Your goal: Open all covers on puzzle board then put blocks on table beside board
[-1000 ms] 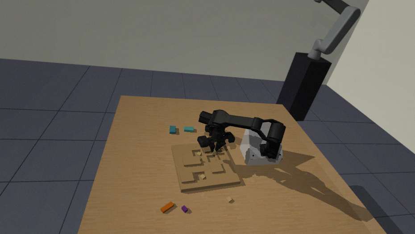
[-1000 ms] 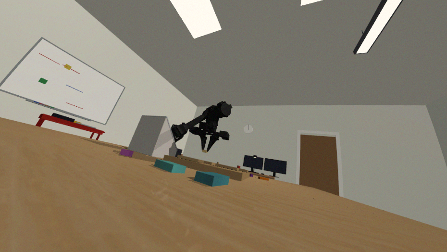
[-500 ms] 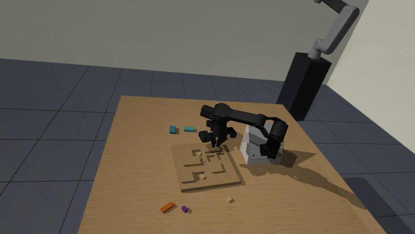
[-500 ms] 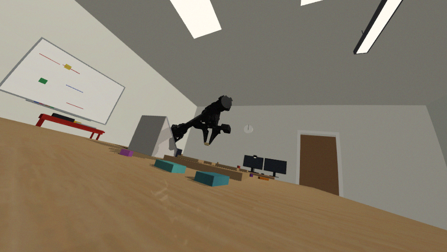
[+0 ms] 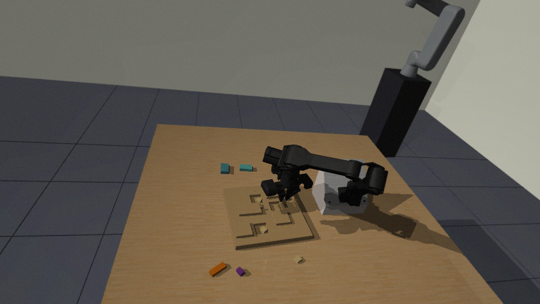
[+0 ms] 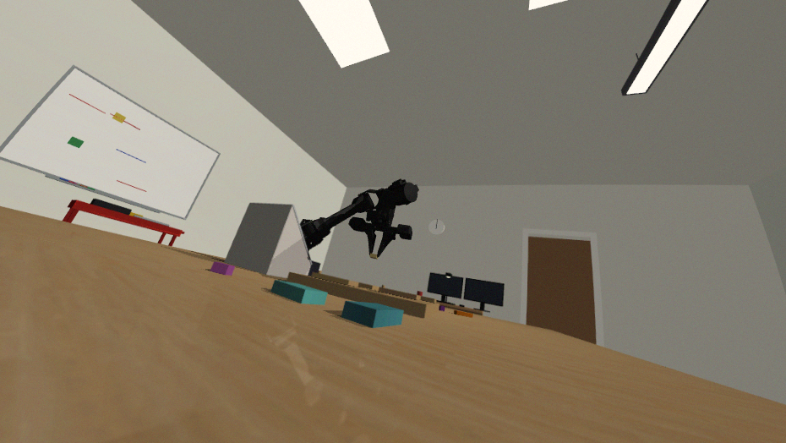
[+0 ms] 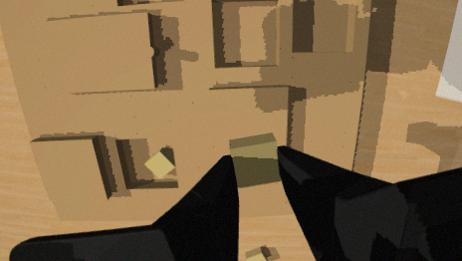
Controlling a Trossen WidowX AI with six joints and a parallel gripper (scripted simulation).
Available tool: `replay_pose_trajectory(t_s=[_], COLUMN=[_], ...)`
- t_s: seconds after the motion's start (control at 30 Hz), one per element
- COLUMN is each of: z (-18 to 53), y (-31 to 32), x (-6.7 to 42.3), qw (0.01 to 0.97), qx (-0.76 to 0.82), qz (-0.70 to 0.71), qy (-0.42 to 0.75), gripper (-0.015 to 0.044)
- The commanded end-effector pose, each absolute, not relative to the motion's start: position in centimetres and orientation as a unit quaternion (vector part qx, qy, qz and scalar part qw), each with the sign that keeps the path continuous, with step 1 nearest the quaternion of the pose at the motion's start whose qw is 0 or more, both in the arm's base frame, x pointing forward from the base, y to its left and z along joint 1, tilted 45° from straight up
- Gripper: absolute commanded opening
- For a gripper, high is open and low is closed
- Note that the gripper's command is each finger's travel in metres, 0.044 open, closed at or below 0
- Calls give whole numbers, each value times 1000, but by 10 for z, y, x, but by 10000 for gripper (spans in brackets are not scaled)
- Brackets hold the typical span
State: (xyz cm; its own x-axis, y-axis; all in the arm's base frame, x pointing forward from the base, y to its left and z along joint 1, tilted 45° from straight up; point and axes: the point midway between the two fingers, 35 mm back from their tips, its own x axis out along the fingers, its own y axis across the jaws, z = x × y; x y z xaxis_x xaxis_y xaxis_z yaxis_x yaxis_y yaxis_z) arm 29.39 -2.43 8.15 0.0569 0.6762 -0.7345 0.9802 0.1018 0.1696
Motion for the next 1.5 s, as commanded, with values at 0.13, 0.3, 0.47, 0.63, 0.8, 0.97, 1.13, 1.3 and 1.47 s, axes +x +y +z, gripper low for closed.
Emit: replay_pose_trajectory(t_s=[0.13, 0.3, 0.47, 0.63, 0.8, 0.97, 1.13, 1.3, 1.47], z=[102, 115, 128, 141, 153, 165, 176, 186, 196], y=[-2, 12, 26, 40, 53, 66, 78, 90, 100], x=[288, 284, 278, 271, 263, 253, 243, 231, 218], qw=[350, 350, 350, 350, 349, 348, 346, 344, 341], qx=[636, 636, 637, 637, 638, 638, 639, 640, 641], qz=[-218, -219, -218, -218, -216, -215, -212, -209, -206], qy=[652, 652, 651, 651, 652, 652, 653, 655, 656], gripper=[80, 80, 80, 80, 80, 80, 80, 80, 80])
